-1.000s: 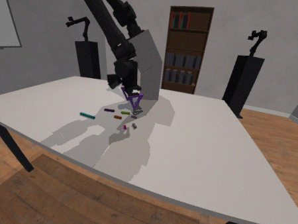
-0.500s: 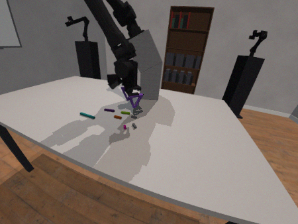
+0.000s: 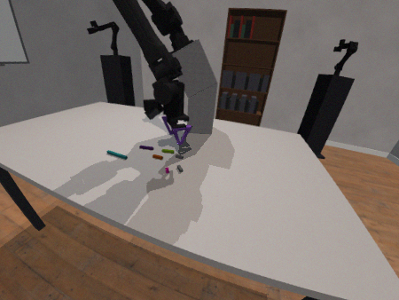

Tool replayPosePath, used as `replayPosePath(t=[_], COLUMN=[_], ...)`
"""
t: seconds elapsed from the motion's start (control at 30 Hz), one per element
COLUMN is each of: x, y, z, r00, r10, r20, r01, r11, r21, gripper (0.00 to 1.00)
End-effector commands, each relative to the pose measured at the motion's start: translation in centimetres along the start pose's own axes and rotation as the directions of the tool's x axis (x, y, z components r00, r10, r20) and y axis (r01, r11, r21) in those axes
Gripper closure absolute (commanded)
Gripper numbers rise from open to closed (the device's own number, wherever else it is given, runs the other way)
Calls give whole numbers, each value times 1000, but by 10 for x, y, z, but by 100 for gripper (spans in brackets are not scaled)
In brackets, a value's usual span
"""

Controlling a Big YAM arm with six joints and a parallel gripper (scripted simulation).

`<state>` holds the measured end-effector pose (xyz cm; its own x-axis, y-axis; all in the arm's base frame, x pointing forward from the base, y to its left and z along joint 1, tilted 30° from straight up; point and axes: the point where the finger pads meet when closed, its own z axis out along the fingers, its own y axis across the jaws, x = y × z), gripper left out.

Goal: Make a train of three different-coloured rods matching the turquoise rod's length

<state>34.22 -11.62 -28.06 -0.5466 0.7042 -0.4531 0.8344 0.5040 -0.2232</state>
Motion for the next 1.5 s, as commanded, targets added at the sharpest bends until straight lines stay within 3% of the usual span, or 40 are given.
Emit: replayPosePath(t=[0.0, 0.4, 0.57, 0.73, 0.87, 1.47], x=[-3, -7, -52, -64, -44, -49], y=[-1, -3, -48, -60, -56, -62], z=[0, -1, -5, -5, -2, 2], r00=[1000, 1000, 1000, 1000, 999, 1000], r10=[23, 19, 14, 14, -33, -4], r20=[7, 9, 11, 16, -8, -10], r01=[-23, -19, -13, -14, 33, 4], r11=[1000, 1000, 1000, 1000, 999, 1000], r21=[-5, -7, -10, -10, -1, 8], gripper=[0, 0, 0, 0, 0, 0])
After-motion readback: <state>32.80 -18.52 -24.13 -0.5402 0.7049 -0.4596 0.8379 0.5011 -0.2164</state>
